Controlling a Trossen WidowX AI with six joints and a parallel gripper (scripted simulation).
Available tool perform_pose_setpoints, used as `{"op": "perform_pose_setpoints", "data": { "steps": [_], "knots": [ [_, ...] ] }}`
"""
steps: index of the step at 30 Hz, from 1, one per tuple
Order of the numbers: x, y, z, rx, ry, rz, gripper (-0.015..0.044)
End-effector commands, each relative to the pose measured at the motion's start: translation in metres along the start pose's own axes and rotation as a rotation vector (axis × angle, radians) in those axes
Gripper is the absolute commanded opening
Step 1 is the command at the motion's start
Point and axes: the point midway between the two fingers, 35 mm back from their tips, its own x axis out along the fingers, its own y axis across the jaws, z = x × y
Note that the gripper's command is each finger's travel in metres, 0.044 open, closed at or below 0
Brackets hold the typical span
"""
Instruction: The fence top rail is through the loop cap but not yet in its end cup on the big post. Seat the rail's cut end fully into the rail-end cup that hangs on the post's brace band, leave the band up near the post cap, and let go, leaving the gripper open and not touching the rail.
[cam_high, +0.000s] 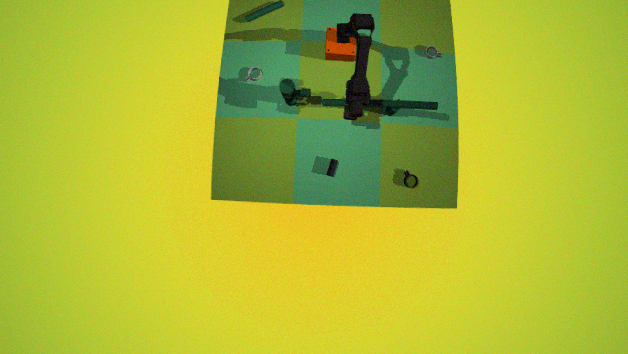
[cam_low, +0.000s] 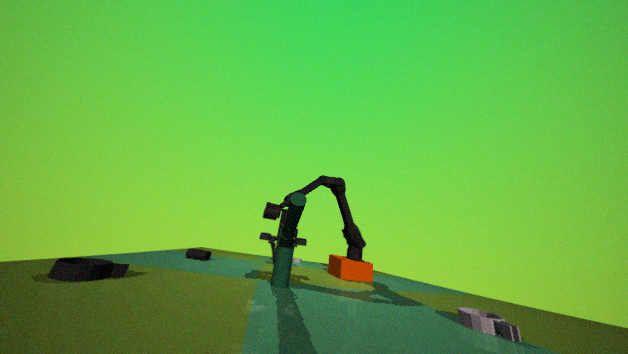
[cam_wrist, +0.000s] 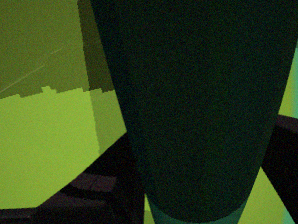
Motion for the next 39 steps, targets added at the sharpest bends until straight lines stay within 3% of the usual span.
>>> {"op": "perform_pose_setpoints", "data": {
  "steps": [1, 8, 13, 27, 39],
  "knots": [
    [0.001, 0.0, 0.0, 0.005, 0.004, -0.001, 0.0157],
    [0.001, 0.0, 0.0, 0.005, 0.004, -0.001, 0.0111],
    [-0.005, 0.0, 0.0, 0.005, 0.004, -0.001, 0.0],
    [-0.073, 0.005, -0.035, 0.021, 0.313, 0.005, 0.0],
    [-0.068, 0.005, -0.032, 0.018, 0.293, 0.01, 0.0]
  ]
}}
